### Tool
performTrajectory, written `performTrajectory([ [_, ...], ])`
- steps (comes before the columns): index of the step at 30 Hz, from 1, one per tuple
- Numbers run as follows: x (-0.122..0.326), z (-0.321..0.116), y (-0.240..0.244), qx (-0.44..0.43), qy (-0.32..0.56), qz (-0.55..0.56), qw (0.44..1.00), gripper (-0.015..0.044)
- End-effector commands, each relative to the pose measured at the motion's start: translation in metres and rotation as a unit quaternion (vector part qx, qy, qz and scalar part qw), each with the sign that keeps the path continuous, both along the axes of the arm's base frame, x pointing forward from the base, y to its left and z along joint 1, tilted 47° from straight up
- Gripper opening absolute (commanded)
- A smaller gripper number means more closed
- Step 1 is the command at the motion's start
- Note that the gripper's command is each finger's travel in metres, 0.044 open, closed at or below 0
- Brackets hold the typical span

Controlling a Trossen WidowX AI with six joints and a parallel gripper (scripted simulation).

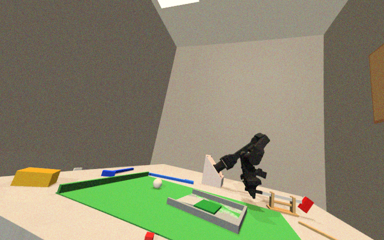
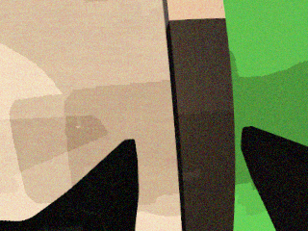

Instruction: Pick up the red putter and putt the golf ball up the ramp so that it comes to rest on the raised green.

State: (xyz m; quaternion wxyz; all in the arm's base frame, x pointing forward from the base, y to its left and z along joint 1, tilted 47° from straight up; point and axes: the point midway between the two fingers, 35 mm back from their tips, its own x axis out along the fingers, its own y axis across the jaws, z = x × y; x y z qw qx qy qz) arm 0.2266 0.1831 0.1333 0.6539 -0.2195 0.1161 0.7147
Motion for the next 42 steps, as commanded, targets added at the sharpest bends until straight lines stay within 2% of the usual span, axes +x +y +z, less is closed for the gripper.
performTrajectory([
  [1,0.0,0.0,0.0,0.0,-0.001,0.001,1.0,0.0125],
  [4,0.0,0.0,0.0,0.0,-0.001,0.001,1.0,0.0046],
  [10,0.0,0.0,-0.001,0.0,-0.001,0.001,1.0,0.0],
  [37,0.001,0.066,-0.073,-0.003,0.001,0.0,1.0,0.0],
  [42,0.01,0.053,-0.076,-0.017,0.023,-0.018,0.999,0.0],
])
